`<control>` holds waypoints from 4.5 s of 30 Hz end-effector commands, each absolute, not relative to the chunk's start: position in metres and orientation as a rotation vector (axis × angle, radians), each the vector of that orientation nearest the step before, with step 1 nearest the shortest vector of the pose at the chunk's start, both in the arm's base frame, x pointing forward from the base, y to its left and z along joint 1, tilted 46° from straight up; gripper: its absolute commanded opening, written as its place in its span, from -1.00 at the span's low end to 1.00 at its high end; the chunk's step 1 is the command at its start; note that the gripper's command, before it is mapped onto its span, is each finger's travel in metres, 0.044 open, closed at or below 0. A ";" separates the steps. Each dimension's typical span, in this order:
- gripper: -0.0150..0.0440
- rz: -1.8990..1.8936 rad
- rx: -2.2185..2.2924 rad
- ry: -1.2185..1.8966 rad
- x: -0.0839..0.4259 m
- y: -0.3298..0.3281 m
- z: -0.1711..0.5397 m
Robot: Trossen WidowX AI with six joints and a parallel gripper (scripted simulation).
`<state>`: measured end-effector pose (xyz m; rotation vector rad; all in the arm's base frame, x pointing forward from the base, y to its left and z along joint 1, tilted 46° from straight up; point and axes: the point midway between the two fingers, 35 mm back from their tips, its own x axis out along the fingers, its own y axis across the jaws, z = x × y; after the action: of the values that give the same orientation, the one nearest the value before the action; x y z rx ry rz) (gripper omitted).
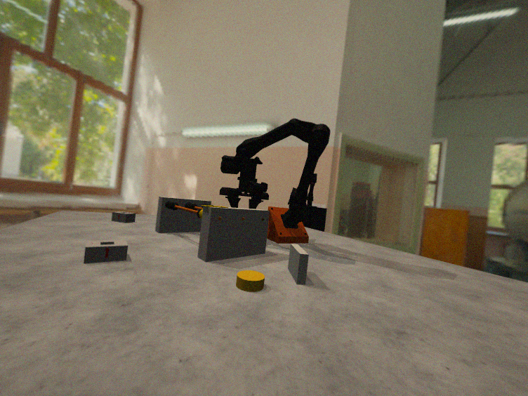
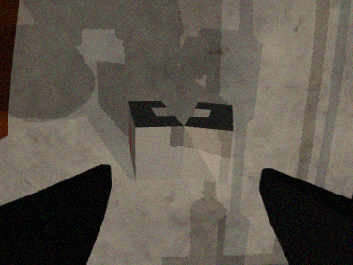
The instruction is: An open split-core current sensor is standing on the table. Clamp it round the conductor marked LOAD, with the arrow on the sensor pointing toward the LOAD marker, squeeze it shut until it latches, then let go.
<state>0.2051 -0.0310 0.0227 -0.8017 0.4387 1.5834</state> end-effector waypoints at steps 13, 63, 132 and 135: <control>0.59 1.583 -0.794 0.435 0.204 -0.010 0.005; -0.49 1.584 -0.794 0.438 0.214 -0.094 0.086; -0.49 0.437 0.814 1.388 0.324 -0.079 0.105; -0.49 0.379 0.892 1.408 0.329 -0.078 0.107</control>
<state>0.3211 -0.0788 0.1042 0.7983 1.3909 0.4484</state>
